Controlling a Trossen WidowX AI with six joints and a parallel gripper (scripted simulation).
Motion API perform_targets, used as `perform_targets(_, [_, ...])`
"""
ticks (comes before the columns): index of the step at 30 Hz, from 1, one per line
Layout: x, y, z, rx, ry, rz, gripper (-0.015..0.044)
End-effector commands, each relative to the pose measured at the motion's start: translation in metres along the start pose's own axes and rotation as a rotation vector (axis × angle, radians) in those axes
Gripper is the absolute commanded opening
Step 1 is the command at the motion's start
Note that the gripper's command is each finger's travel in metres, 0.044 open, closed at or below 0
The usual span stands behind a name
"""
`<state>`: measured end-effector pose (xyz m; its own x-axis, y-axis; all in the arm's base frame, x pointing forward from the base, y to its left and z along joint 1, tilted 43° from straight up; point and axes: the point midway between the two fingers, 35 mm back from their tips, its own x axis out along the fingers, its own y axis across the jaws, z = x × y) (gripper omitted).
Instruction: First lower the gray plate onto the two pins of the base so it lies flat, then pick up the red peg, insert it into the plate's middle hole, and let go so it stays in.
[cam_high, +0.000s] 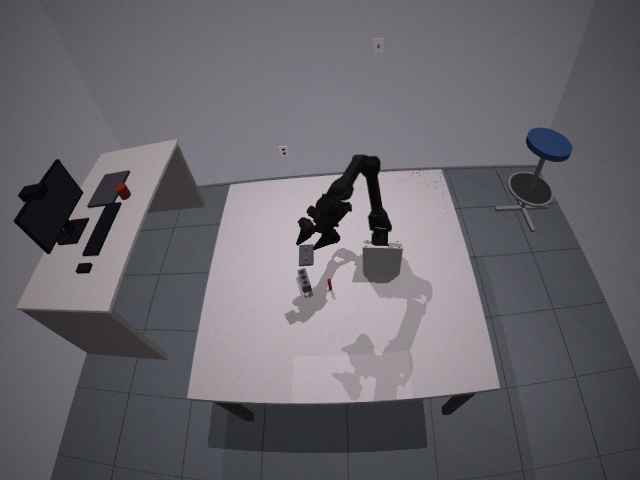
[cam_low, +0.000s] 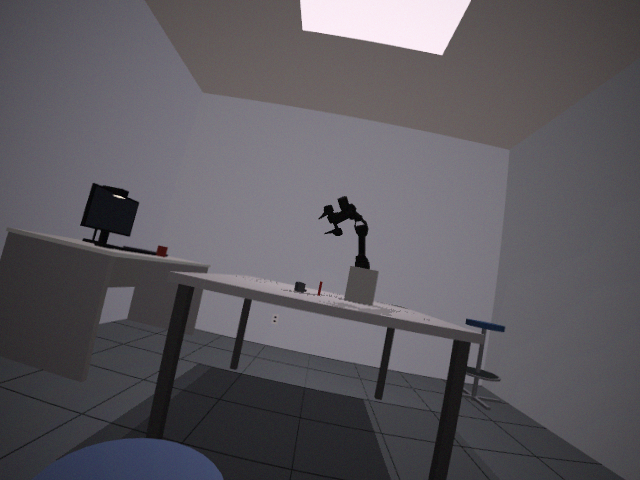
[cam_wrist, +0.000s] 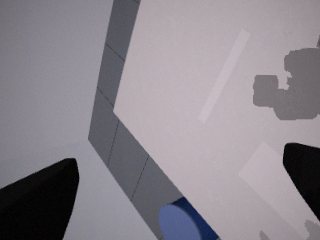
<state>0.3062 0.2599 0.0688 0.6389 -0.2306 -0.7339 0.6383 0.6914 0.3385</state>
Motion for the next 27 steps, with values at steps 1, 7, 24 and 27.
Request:
perform_targets(1, [0.061, -0.029, 0.026, 0.047, -0.037, -0.244, 0.0440])
perform_targets(7, [0.126, -0.081, 0.060, 0.120, -0.064, -0.555, 0.0440])
perform_targets(24, [0.203, -0.186, 0.092, 0.209, -0.063, -0.890, 0.0440])
perform_targets(27, [0.216, -0.206, 0.093, 0.208, -0.066, -0.891, 0.0440])
